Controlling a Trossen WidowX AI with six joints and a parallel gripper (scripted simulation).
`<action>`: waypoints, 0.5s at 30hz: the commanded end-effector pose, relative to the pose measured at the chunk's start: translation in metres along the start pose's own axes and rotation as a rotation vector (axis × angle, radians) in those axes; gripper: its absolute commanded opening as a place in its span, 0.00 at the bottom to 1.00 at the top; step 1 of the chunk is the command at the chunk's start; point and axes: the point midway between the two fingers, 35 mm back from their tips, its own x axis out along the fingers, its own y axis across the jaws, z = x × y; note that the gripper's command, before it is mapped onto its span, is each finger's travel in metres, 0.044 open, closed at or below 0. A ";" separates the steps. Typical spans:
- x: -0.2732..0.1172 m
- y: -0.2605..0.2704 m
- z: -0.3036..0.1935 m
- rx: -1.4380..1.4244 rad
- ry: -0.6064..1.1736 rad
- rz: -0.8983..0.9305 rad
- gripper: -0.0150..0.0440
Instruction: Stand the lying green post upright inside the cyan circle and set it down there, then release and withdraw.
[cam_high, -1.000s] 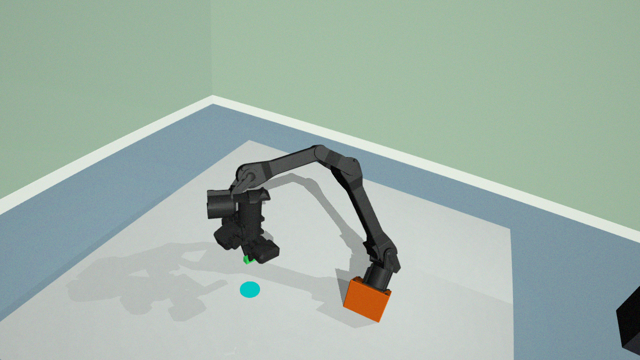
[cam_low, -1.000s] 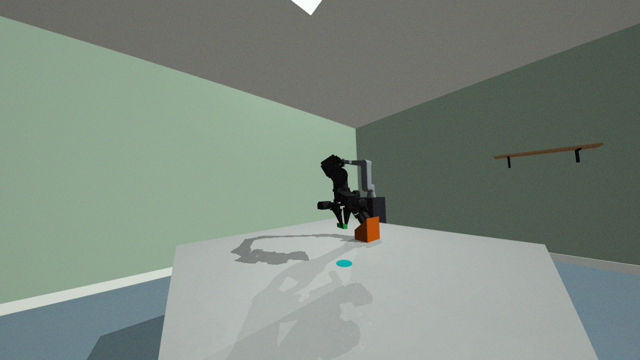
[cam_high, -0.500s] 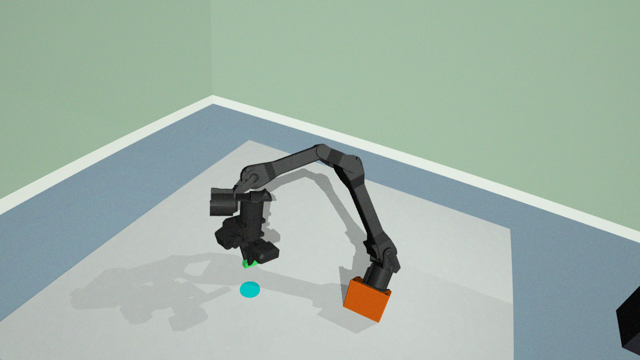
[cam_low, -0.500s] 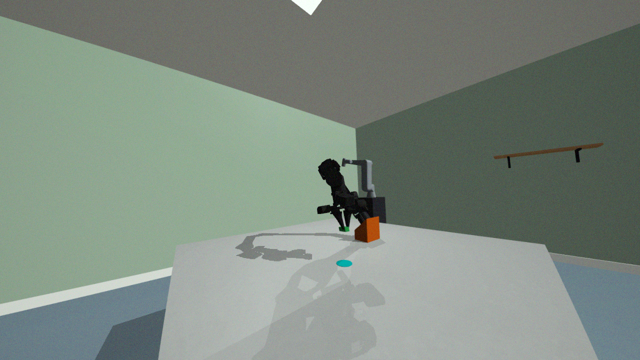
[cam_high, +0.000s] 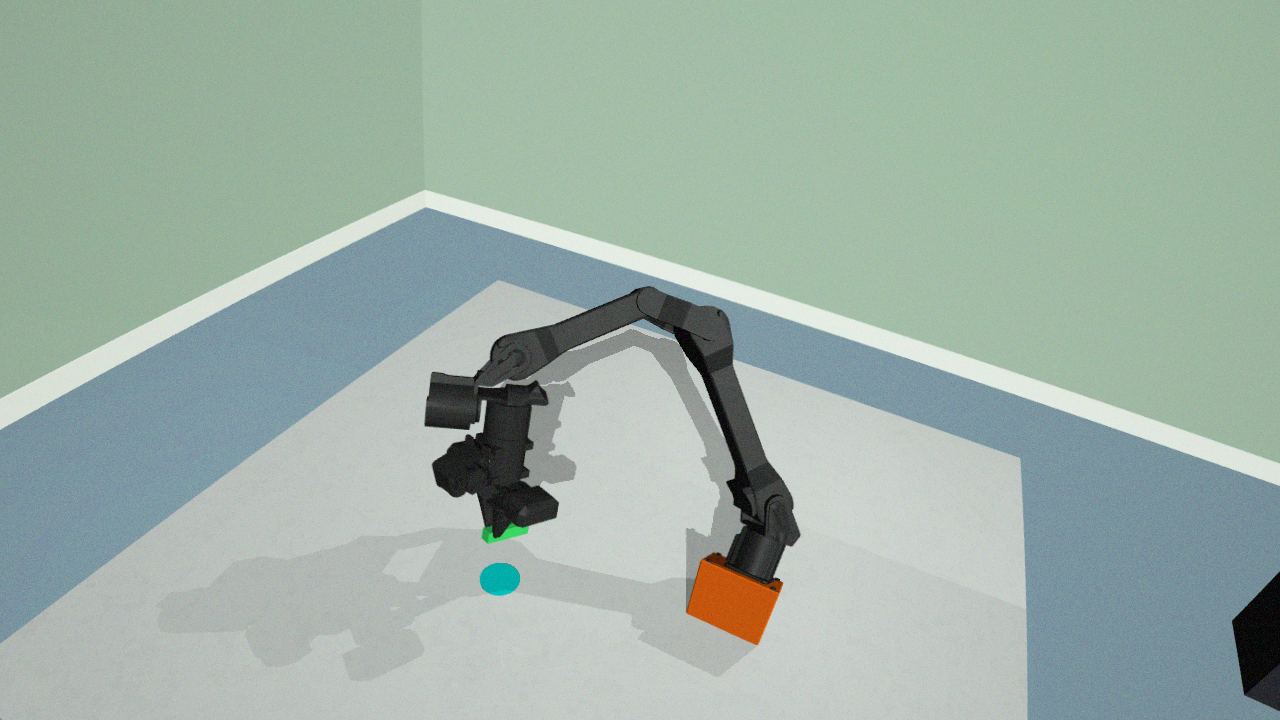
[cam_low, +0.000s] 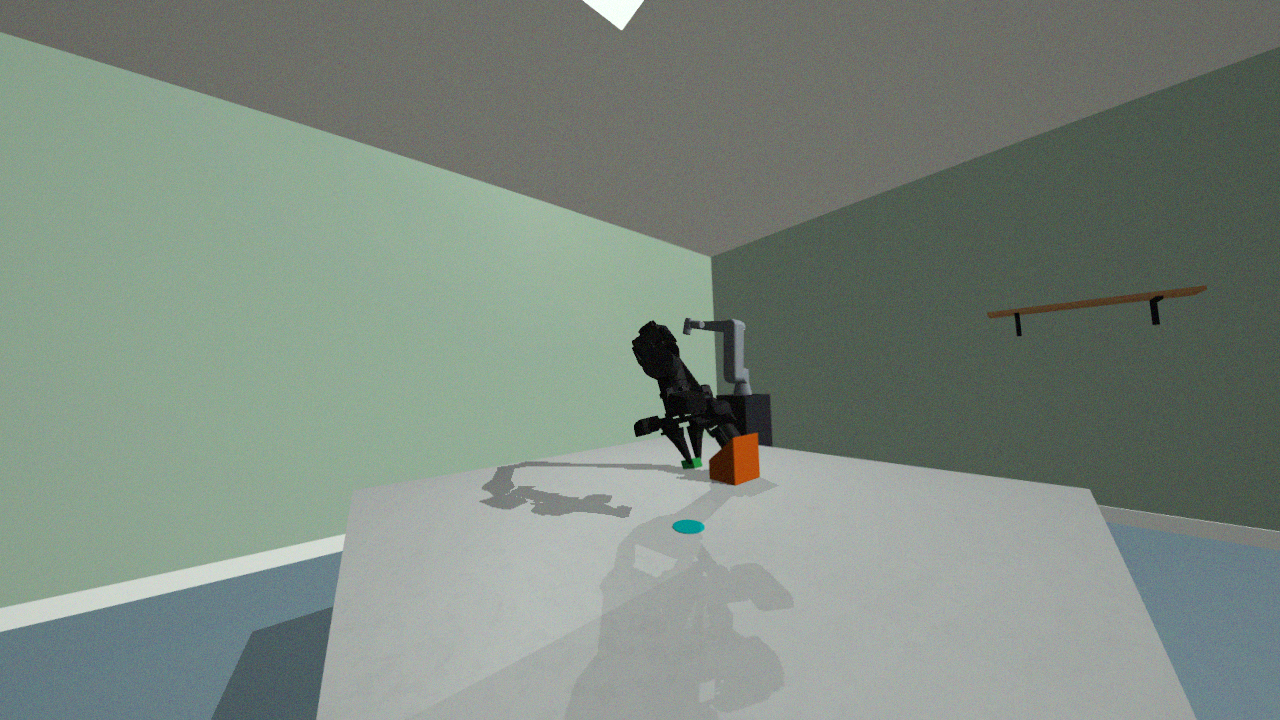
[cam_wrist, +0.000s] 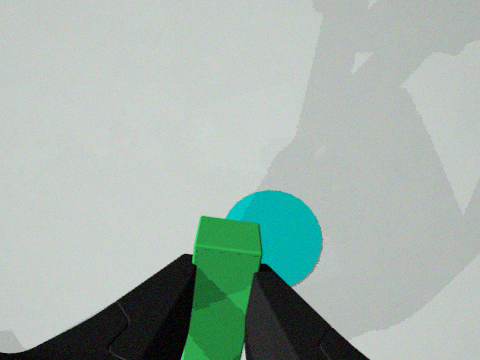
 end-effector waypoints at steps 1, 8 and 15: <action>0.003 0.000 0.000 0.002 -0.027 0.019 0.29; 0.006 0.000 0.000 0.006 -0.075 0.041 0.29; 0.009 -0.001 0.001 0.010 -0.125 0.061 0.29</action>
